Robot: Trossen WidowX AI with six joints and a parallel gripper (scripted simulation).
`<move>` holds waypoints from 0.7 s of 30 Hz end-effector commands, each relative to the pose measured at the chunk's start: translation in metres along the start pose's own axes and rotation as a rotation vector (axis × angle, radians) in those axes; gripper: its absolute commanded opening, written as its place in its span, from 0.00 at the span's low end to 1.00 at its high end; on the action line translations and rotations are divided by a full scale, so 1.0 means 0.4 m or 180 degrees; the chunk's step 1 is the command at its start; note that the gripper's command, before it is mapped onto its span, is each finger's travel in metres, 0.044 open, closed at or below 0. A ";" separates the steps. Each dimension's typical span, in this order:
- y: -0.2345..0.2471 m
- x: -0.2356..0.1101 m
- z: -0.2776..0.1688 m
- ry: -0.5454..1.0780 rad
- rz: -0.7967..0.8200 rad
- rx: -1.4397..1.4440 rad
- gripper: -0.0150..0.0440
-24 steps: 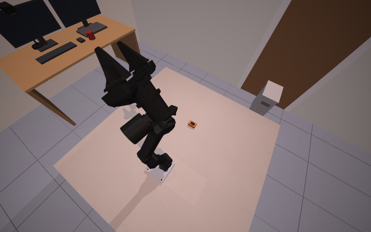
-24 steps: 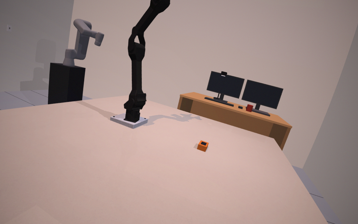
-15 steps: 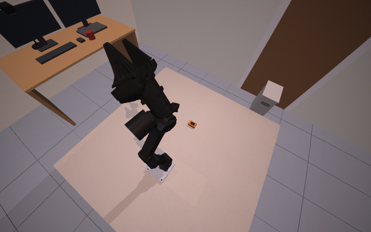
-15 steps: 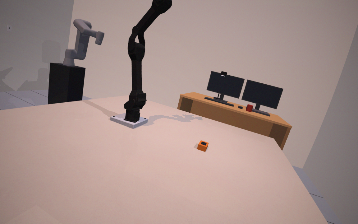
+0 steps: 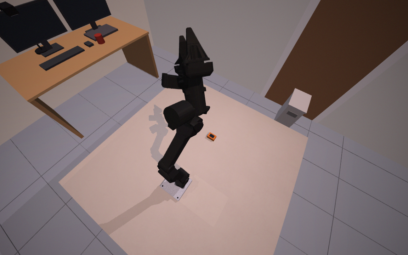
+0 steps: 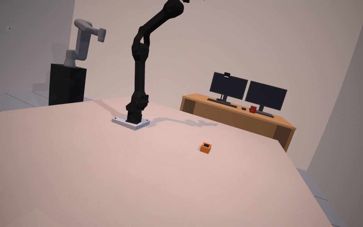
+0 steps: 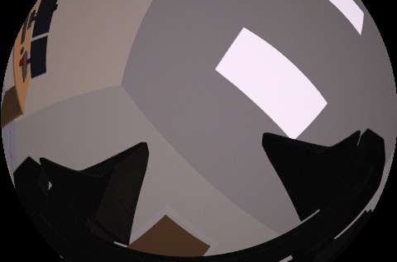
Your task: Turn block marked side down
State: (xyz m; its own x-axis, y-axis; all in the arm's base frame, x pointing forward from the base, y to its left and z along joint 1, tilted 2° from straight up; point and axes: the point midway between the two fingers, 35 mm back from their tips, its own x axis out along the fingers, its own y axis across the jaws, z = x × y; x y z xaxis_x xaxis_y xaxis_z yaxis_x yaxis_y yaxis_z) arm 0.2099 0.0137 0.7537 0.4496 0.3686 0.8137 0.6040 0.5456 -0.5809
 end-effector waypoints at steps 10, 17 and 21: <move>0.348 -0.077 -0.388 0.1643 0.0730 0.1324 1.00; 0.568 -0.212 -0.548 0.2690 0.1133 0.2009 1.00; 0.691 -0.316 -0.613 0.3338 0.1356 0.2350 1.00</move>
State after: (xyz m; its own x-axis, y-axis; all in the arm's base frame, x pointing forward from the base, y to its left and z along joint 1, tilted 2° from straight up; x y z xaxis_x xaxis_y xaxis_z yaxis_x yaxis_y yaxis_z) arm 0.4599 -0.0612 0.5343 0.9874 0.0723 0.1407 -0.0014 0.8935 -0.4492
